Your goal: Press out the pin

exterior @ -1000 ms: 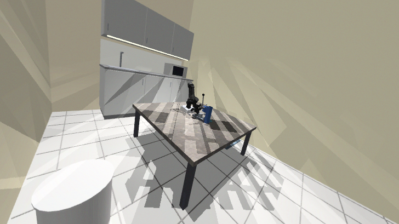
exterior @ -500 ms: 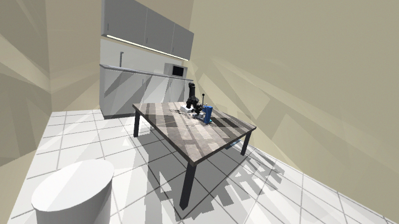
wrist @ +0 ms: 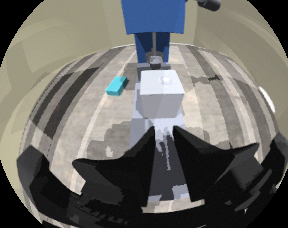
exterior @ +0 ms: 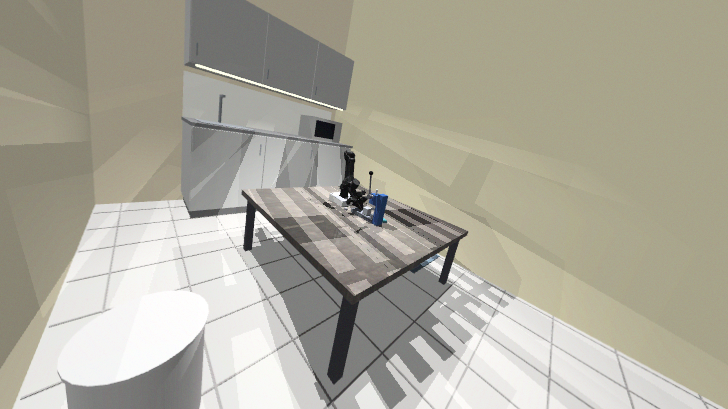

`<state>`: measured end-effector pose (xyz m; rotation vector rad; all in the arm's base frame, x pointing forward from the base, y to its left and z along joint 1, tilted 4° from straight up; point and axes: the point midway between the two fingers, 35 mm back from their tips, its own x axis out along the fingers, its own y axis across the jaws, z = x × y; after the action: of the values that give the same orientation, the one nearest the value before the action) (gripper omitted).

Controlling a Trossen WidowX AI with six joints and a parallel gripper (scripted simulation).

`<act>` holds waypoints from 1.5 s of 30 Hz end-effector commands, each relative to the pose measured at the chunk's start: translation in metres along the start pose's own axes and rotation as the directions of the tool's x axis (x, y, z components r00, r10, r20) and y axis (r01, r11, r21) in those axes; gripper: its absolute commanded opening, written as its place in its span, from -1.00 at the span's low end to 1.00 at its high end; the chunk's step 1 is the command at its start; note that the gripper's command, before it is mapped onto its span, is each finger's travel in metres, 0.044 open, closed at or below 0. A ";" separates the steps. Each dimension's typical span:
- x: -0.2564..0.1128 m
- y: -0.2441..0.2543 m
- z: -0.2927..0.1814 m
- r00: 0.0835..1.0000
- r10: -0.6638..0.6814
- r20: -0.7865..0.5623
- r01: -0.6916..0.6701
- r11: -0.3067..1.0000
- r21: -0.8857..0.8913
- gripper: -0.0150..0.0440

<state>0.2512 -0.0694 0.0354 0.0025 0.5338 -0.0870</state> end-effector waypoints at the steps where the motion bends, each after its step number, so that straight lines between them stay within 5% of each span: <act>1: -0.001 0.001 -0.001 1.000 0.005 0.002 -0.005 1.000 -0.004 0.14; 6: -0.001 0.001 -0.001 1.000 0.005 0.002 -0.005 1.000 -0.004 0.53; 45: 0.029 0.019 0.021 1.000 0.006 0.012 -0.006 1.000 -0.006 0.53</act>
<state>0.2887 -0.0535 0.0386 -0.0022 0.5209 -0.0800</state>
